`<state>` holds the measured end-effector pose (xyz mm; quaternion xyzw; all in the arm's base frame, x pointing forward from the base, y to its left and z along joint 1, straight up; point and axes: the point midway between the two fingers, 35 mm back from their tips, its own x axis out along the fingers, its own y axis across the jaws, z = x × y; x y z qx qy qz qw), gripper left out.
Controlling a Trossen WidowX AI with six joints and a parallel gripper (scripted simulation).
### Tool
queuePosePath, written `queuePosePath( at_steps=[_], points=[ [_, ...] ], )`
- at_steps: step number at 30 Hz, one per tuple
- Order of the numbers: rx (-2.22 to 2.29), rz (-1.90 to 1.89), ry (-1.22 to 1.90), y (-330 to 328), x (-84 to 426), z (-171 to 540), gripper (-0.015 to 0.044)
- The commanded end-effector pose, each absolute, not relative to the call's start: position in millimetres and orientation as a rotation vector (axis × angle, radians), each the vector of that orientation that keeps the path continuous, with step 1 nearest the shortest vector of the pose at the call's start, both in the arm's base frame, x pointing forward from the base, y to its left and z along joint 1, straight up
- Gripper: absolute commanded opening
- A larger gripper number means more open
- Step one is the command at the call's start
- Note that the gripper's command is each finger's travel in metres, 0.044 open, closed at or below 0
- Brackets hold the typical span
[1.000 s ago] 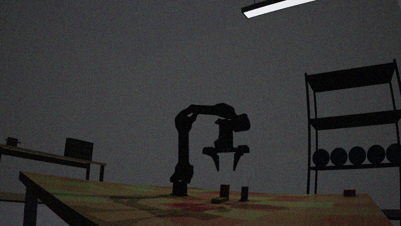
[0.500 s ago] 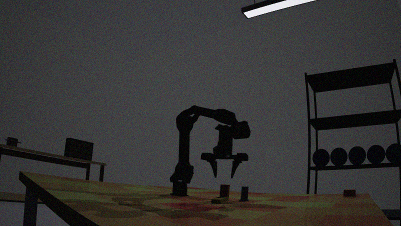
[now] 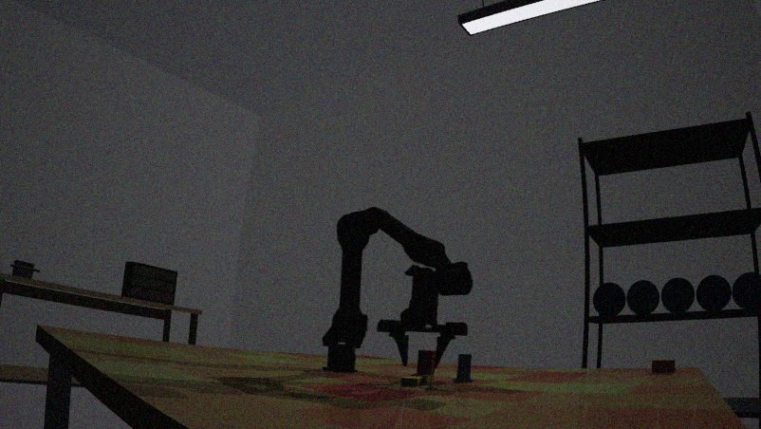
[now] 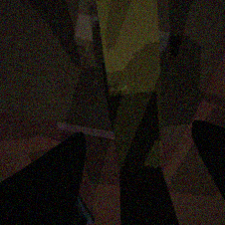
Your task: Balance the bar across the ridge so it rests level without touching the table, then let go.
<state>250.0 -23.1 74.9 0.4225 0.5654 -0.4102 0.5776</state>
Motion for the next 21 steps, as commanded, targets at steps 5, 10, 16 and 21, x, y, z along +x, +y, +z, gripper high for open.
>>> queuePosePath(
  at_steps=[5, 10, 16, 21],
  points=[
    [0.981, -0.962, 1.322, -24.2, 249.7, 64.5, 0.0315],
    [0.981, -0.962, 1.322, -24.2, 249.9, 56.2, 0.0315],
    [0.981, -0.962, 1.322, -24.2, 249.8, 46.7, 0.0315],
    [0.981, -0.962, 1.322, -24.2, 249.8, 45.6, 0.0315]
  ],
)
